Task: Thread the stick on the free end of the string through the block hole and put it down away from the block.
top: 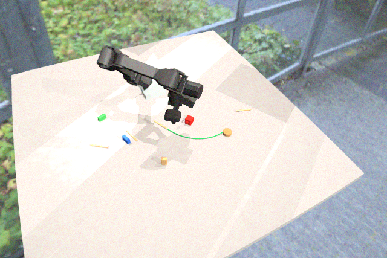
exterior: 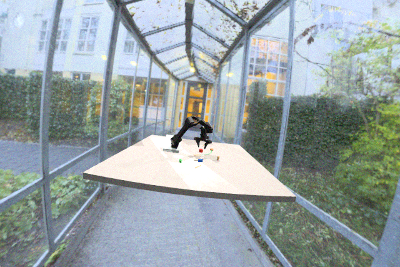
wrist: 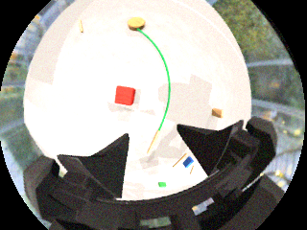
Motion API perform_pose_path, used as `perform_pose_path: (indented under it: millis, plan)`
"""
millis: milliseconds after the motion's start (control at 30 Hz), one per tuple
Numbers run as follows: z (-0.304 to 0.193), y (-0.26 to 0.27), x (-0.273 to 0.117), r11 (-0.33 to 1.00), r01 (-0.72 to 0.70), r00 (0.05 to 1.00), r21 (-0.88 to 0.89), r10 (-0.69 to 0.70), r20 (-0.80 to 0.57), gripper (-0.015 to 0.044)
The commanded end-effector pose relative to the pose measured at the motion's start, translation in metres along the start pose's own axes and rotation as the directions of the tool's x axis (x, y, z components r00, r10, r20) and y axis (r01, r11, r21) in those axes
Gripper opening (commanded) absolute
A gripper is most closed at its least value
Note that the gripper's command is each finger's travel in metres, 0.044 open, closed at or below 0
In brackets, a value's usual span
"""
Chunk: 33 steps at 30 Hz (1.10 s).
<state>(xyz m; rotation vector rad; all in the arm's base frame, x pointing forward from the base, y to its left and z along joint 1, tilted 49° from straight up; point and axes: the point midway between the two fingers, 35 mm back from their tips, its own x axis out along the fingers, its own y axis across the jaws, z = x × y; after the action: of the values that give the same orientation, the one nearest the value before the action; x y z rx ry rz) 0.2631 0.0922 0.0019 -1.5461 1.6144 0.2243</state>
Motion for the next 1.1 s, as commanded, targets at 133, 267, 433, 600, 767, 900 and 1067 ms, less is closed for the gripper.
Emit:
perform_pose_path:
  millis: [133, 267, 433, 600, 767, 900, 1067]
  plan:
    - [-0.0377, -0.0152, 0.0007, 0.875, 0.013, 1.0, 0.483, -0.01, -0.007, 0.044]
    - [-0.0377, -0.0152, 0.0007, 0.875, 0.013, 1.0, 0.483, -0.01, -0.007, 0.044]
    - [-0.0377, -0.0152, 0.0007, 0.875, 0.013, 1.0, 0.483, -0.01, -0.007, 0.0387]
    - [-0.0377, -0.0152, 0.0007, 0.875, 0.013, 1.0, 0.483, -0.01, -0.007, 0.0256]
    - [-0.0377, -0.0152, 0.0007, 0.875, 0.013, 1.0, 0.483, -0.01, -0.007, 0.0125]
    - [-0.0377, -0.0152, 0.0007, 0.875, 0.013, 1.0, 0.483, -0.01, -0.007, 0.0121]
    - [-0.0377, -0.0152, 0.0007, 0.875, 0.013, 1.0, 0.483, -0.01, -0.007, 0.0121]
